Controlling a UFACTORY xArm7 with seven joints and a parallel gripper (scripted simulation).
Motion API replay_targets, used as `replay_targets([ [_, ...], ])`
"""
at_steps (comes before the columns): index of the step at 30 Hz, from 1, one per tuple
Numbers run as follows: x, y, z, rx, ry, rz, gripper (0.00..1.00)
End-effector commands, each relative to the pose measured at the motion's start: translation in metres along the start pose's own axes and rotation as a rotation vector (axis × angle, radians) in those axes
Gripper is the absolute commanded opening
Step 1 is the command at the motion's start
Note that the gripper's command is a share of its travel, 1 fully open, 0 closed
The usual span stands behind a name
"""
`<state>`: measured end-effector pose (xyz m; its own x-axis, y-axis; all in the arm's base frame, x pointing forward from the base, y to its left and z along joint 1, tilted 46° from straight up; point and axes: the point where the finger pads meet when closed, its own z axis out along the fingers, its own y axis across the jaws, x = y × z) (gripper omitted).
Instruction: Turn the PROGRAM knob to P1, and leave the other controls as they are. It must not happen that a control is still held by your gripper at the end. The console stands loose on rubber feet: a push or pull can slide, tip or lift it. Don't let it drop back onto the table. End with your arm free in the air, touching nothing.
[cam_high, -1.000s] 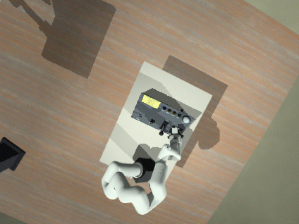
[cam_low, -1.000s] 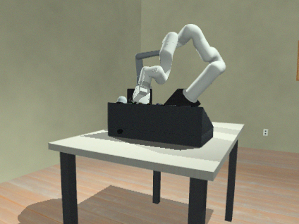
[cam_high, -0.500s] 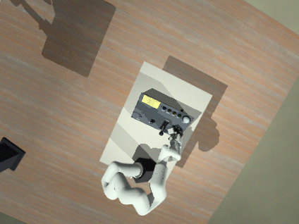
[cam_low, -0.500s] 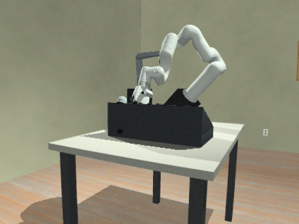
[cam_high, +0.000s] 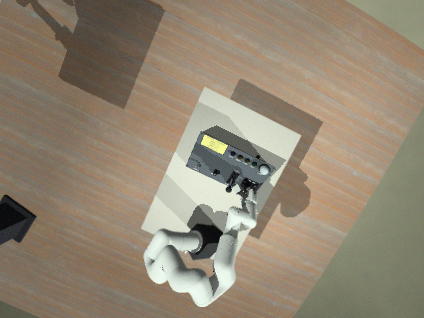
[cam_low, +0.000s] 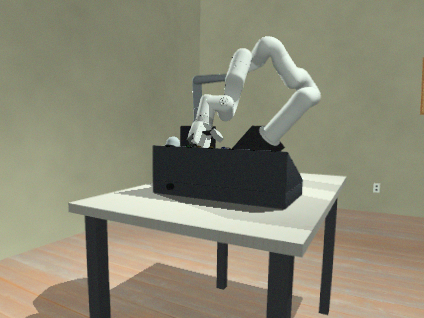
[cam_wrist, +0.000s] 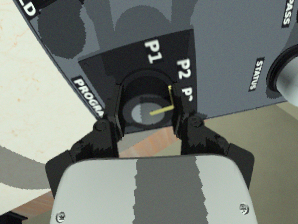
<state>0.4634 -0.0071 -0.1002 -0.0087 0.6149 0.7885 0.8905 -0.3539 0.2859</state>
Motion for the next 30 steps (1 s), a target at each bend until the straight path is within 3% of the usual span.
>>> replay_targets([
  [1,-0.0008,0.0015,-0.0008,-0.005,-0.001,-0.110,0.00],
  [30,-0.0008,0.0015,-0.0008,-0.005,-0.002,-0.685,0.00],
])
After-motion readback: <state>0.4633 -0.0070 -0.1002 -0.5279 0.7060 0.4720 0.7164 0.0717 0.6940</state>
